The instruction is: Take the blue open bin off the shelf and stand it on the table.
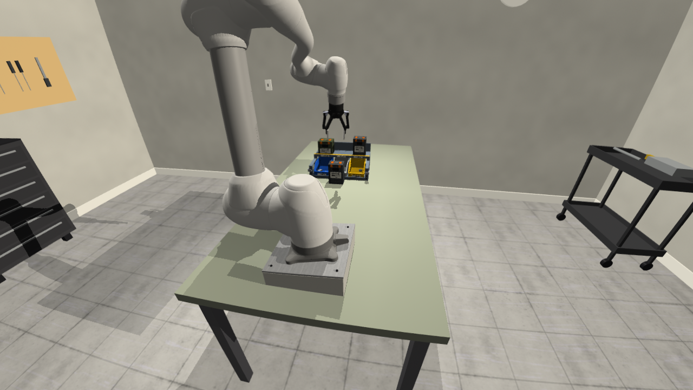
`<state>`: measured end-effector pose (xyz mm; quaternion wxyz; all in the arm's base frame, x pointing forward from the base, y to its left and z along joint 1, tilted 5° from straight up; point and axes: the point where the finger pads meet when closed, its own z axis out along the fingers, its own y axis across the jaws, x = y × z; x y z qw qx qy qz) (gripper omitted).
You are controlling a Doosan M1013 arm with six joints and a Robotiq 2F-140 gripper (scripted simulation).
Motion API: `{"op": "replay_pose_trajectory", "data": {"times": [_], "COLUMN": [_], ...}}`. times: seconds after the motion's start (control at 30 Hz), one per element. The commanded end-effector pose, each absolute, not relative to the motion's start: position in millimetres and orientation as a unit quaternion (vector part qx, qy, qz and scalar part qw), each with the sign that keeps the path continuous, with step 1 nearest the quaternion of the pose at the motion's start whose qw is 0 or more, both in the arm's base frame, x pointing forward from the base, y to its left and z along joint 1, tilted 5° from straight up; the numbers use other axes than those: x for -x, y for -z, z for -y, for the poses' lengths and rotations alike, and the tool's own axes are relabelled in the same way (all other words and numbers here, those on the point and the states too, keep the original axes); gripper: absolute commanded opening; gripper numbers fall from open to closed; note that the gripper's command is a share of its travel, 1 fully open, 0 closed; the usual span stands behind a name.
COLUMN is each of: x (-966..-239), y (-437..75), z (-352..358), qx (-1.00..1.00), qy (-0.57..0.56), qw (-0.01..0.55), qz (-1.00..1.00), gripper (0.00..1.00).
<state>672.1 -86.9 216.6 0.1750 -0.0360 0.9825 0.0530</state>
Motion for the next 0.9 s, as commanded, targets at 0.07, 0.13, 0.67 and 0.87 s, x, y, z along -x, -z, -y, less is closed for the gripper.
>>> {"op": "replay_pose_trajectory", "data": {"times": [0.07,0.13,0.67,0.87], "x": [-672.1,-672.1,-672.3,-672.5], "y": [-216.7,-216.6,-216.5,-216.5], "z": [87.3,87.6,87.9,88.0], "qx": [0.044,0.052,0.132,0.182], "qy": [-0.054,-0.056,-0.070,-0.078], "qw": [0.175,0.175,0.177,0.177], "qz": [-0.982,-0.982,-0.973,-0.964], "gripper": [0.57,0.57,0.57,0.57]}}
